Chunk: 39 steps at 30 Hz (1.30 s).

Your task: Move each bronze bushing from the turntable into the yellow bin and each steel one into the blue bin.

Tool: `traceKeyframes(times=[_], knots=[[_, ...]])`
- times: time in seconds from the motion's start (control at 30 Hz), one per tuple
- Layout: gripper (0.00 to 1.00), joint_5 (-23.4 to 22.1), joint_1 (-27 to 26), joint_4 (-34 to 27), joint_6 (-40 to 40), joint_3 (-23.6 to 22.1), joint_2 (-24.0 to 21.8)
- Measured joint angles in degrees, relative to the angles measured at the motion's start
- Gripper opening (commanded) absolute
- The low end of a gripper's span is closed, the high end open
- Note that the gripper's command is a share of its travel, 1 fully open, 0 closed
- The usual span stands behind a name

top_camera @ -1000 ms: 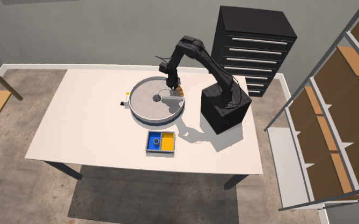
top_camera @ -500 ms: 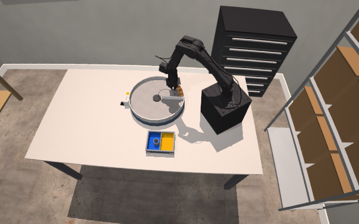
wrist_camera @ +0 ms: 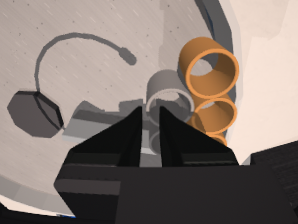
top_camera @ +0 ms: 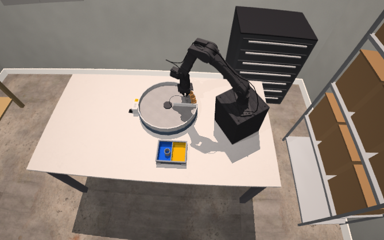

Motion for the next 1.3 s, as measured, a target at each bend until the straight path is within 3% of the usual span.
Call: traceKeyframes(times=[0.47, 1.3], knots=[[0.14, -0.07, 0.0, 2.4, -0.02, 0.61, 3.26], [0.14, -0.07, 0.0, 2.47, 0.0, 0.61, 3.28]])
